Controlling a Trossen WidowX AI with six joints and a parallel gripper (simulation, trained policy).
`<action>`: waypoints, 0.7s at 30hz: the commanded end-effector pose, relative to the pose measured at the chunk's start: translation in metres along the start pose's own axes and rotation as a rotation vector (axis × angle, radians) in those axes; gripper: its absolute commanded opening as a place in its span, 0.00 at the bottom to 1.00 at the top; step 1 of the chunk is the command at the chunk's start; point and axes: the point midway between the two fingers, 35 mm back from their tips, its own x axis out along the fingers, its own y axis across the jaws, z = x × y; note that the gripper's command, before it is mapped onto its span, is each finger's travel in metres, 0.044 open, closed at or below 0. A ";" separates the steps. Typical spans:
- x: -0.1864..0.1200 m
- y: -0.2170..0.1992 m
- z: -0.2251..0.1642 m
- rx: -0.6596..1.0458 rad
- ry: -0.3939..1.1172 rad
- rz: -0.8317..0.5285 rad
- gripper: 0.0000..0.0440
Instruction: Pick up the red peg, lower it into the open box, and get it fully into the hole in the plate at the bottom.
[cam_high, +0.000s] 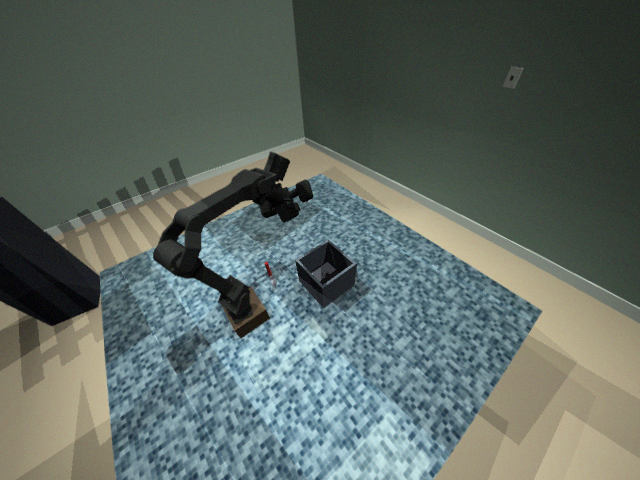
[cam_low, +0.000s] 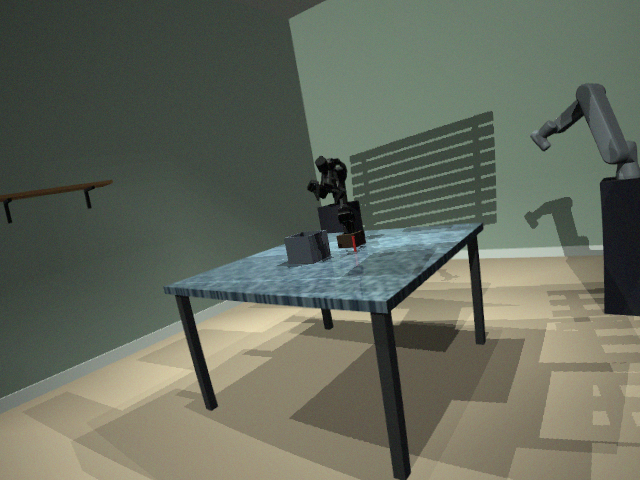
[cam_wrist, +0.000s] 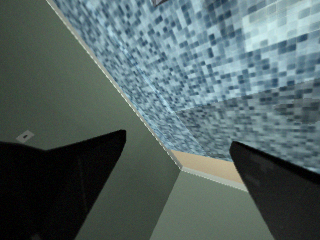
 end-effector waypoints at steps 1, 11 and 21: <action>0.000 -0.023 0.006 -0.067 -0.016 -0.072 0.96; 0.003 -0.083 0.034 -0.226 -0.090 -0.286 0.97; 0.007 -0.130 0.069 -0.343 -0.181 -0.486 1.00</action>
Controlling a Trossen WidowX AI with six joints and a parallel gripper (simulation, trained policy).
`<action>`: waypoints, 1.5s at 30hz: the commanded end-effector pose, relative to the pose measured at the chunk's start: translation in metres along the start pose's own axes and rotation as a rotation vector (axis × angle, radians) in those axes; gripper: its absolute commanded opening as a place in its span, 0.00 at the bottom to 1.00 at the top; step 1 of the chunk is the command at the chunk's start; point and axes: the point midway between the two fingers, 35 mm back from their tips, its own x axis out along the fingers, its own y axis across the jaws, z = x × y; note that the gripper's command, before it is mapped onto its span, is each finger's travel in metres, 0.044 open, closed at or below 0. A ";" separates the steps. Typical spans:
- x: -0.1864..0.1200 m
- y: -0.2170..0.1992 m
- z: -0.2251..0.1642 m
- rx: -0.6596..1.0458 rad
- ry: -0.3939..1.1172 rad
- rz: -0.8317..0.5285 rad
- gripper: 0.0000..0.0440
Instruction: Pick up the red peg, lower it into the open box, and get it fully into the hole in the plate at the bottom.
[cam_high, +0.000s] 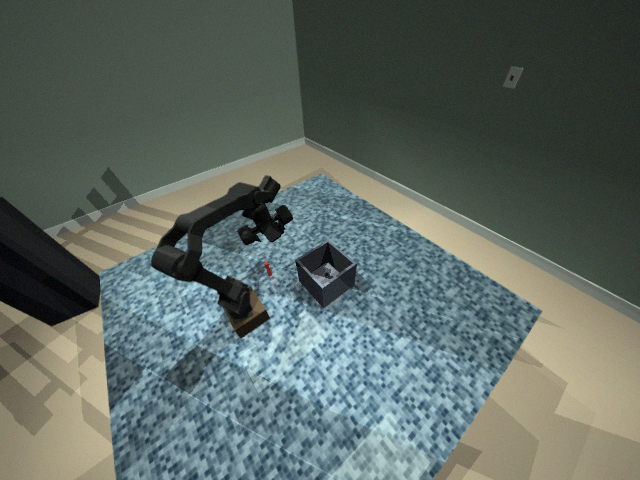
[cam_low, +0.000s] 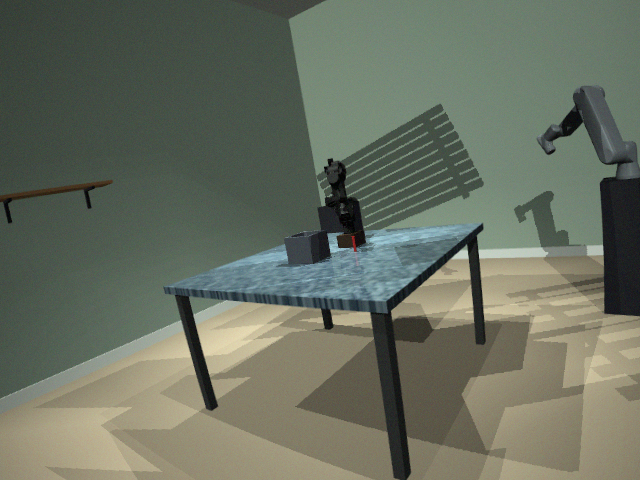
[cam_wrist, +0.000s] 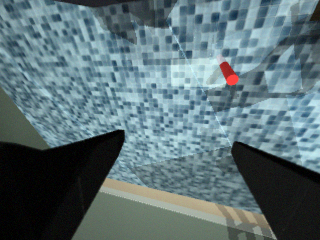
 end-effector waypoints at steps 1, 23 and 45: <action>0.010 -0.015 0.006 -0.036 -0.029 -0.069 1.00; 0.064 -0.072 0.046 -0.219 -0.202 -0.329 1.00; 0.126 -0.083 0.068 -0.254 -0.267 -0.320 0.78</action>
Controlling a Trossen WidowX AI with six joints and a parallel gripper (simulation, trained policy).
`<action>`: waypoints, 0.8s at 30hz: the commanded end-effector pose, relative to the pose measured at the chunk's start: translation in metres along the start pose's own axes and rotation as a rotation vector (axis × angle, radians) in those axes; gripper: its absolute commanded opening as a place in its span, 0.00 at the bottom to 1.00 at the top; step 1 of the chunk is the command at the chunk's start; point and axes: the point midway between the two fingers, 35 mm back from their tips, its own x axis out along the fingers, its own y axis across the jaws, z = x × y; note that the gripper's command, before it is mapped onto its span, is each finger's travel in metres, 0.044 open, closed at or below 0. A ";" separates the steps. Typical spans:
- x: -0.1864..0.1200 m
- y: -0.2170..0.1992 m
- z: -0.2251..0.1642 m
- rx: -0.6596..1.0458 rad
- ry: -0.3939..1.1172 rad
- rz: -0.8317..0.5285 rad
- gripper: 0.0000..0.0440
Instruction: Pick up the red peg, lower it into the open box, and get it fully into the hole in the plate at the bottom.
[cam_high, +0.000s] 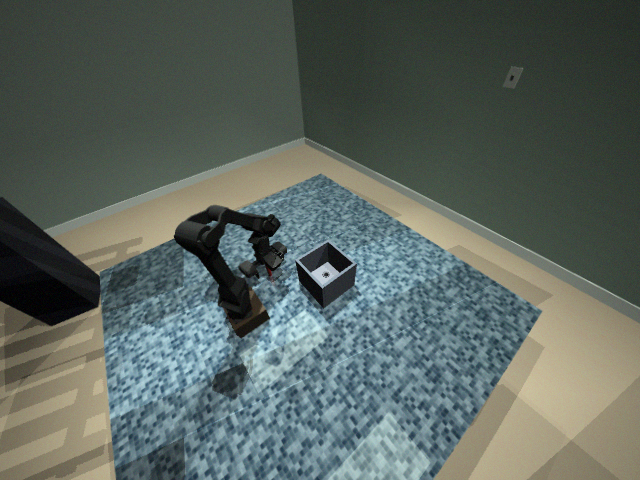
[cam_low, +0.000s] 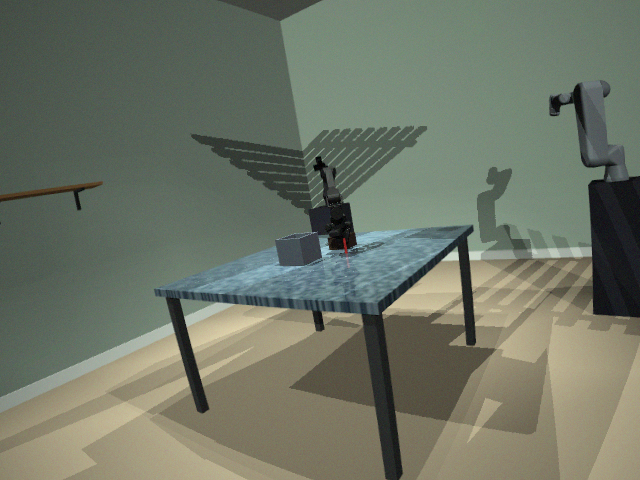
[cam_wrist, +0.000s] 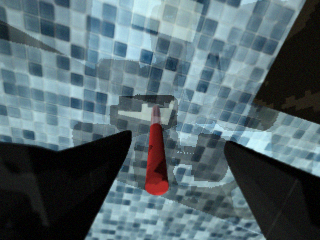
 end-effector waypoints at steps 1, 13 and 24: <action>0.009 0.003 -0.001 0.002 -0.004 0.004 0.72; 0.025 0.017 -0.013 -0.054 0.015 0.028 0.05; 0.003 0.033 -0.024 -0.029 0.069 0.103 0.00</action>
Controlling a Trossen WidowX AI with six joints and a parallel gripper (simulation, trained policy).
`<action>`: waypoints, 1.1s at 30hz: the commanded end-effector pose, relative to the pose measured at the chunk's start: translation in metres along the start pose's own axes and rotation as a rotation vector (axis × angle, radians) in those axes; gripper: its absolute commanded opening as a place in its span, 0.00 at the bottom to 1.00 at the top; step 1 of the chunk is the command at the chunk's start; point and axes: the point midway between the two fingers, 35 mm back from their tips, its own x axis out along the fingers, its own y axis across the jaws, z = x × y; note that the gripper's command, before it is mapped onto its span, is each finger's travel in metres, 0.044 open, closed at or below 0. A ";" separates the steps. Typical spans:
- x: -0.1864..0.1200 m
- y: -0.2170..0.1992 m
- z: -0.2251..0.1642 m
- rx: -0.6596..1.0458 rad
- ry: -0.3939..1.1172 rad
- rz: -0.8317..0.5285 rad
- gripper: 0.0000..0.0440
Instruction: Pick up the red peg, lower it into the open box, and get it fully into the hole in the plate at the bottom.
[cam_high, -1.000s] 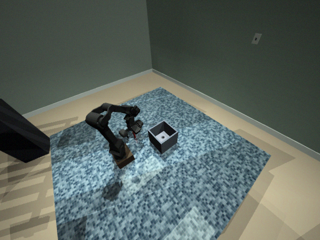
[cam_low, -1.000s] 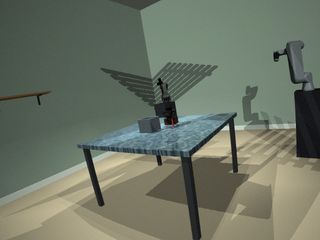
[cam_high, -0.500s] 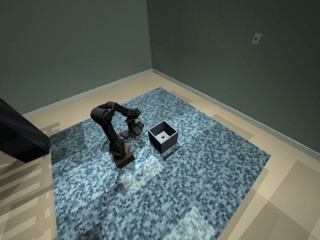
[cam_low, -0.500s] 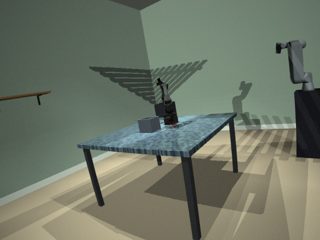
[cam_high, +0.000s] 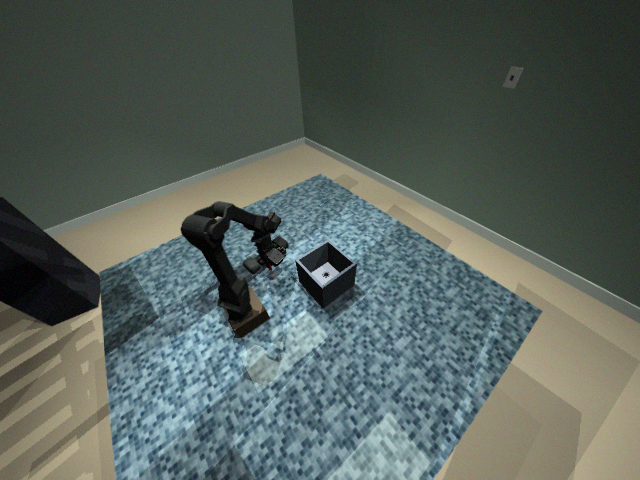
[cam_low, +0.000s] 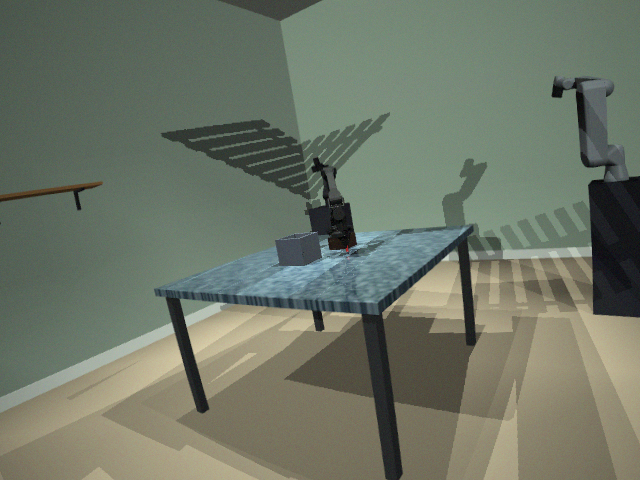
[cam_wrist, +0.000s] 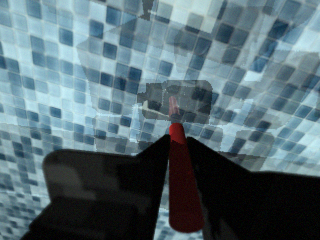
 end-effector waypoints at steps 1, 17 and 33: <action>-0.008 0.006 -0.004 0.012 0.020 0.026 0.00; -0.062 0.039 -0.015 0.011 0.084 0.181 0.00; -0.134 0.070 0.011 -0.018 0.048 0.335 0.00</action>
